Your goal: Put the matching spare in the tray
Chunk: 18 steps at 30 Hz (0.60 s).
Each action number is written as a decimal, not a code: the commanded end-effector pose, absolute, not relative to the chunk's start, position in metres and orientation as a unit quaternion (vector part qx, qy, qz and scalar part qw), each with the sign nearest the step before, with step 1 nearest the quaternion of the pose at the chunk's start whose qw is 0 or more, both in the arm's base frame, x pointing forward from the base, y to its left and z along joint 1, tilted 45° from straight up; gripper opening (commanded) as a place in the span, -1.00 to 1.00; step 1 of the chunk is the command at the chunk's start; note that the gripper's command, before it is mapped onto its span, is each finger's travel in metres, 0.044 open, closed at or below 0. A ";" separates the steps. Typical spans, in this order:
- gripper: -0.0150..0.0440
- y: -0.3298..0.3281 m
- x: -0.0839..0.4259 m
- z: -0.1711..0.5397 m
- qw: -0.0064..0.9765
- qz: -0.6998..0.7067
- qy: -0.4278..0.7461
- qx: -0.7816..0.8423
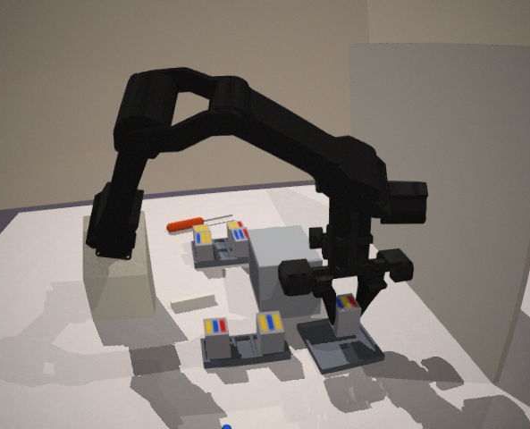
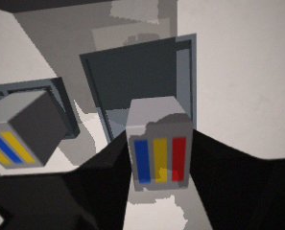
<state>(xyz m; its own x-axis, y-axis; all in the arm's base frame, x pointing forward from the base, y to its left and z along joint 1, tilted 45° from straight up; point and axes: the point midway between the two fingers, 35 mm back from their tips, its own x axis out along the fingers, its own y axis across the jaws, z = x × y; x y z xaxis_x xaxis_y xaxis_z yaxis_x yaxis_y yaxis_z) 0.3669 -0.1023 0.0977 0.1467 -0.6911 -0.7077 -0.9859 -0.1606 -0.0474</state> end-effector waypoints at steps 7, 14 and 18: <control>-0.49 -0.109 0.366 0.090 0.263 0.281 0.590 -0.710; -0.49 -0.114 0.365 0.086 0.262 0.280 0.590 -0.710; -0.49 -0.117 0.365 0.084 0.262 0.280 0.591 -0.710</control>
<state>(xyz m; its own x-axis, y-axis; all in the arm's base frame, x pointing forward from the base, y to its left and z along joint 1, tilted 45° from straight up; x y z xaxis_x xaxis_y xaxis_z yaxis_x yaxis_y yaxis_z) 0.3656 -0.1153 0.0868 0.1464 -0.6951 -0.7039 -0.9859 -0.1605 -0.0466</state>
